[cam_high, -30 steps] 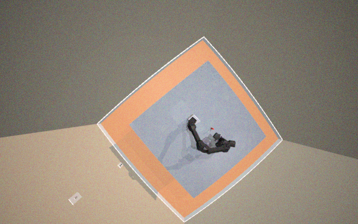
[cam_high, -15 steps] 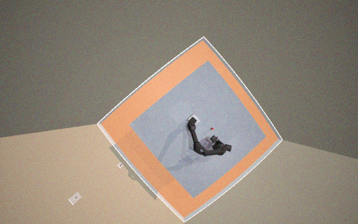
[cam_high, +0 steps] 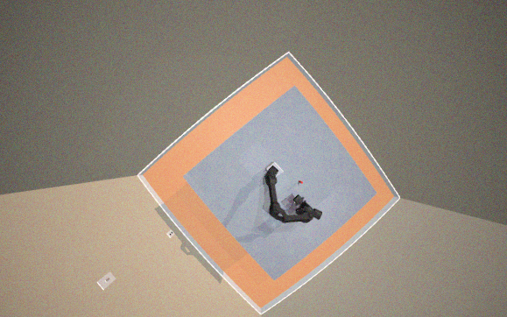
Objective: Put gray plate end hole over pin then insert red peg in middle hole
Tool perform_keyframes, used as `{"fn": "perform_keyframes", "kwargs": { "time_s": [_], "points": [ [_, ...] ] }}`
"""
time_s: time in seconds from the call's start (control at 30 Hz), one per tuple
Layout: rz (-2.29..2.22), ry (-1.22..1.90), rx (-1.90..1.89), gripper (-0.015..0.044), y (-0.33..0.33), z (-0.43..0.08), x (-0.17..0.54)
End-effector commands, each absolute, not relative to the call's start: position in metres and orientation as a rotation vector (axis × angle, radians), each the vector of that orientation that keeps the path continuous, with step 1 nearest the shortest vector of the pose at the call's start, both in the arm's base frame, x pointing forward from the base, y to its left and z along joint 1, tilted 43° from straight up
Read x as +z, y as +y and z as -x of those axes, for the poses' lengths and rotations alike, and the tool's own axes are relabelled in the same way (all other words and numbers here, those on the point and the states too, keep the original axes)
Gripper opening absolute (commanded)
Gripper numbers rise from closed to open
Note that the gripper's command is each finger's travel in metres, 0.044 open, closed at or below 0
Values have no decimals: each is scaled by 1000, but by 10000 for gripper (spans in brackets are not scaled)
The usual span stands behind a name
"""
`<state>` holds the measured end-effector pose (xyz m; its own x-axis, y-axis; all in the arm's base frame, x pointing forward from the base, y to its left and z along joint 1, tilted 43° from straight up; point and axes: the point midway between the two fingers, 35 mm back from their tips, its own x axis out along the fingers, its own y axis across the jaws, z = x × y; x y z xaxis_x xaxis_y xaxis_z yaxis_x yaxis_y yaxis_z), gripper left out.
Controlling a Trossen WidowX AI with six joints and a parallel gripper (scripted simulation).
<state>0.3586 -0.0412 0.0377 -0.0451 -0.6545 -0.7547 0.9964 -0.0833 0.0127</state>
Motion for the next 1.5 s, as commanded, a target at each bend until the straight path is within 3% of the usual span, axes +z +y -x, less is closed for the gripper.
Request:
{"fn": "perform_keyframes", "kwargs": {
  "time_s": [0.0,0.6,1.47],
  "points": [
    [-714,622,-1538,0,-56,-356,44],
    [-740,564,-1568,0,-108,-340,59],
    [-741,563,-1568,0,-109,-339,59]
  ]
}}
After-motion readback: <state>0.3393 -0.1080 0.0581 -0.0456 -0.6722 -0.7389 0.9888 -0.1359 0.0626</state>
